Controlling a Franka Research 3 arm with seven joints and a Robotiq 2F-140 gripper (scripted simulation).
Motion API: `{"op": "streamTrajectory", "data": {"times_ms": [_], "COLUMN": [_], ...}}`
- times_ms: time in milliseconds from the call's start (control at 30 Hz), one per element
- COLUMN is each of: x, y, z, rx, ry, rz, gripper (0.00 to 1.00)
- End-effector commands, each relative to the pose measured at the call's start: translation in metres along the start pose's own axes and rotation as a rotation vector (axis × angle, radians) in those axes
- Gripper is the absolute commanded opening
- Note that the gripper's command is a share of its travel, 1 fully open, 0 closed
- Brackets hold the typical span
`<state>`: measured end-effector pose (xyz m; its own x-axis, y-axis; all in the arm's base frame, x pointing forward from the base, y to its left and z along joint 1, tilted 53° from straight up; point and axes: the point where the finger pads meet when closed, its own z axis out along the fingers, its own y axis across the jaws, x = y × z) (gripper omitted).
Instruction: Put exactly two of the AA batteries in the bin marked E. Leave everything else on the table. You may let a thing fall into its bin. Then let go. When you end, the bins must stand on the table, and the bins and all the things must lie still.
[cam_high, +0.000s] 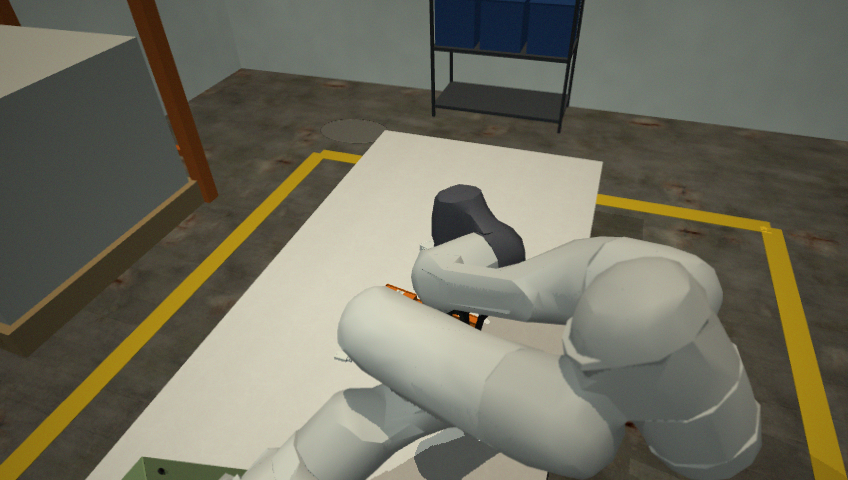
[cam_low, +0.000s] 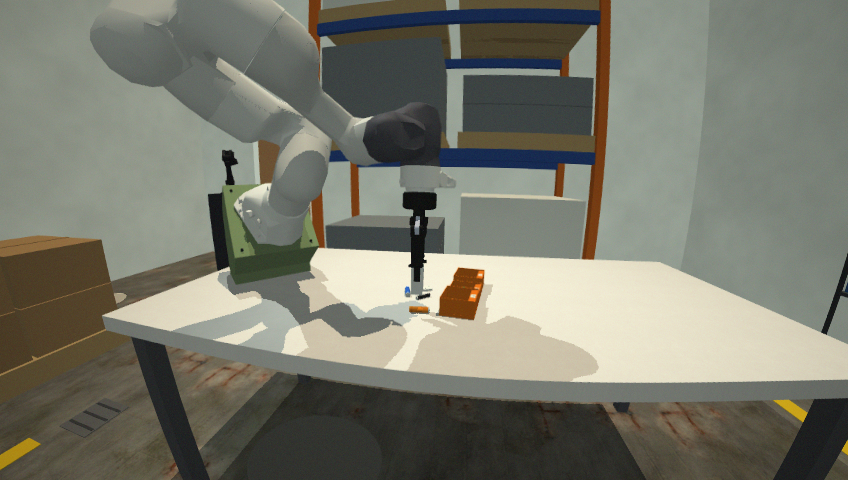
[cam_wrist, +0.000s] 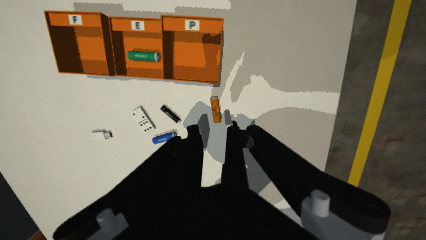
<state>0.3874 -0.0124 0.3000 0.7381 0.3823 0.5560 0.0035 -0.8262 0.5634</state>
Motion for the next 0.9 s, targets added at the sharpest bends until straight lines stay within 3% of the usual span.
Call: {"op": "streamTrajectory", "data": {"times_ms": [0, 300, 867], "x": [0.007, 0.012, 0.011], "y": [-0.001, -0.003, -0.004], "z": [0.014, 0.040, 0.052], "rx": [0.000, 0.000, 0.000], "ry": [0.021, 0.021, 0.021], "rz": [0.015, 0.015, 0.015], "gripper": [0.17, 0.17, 0.17]}}
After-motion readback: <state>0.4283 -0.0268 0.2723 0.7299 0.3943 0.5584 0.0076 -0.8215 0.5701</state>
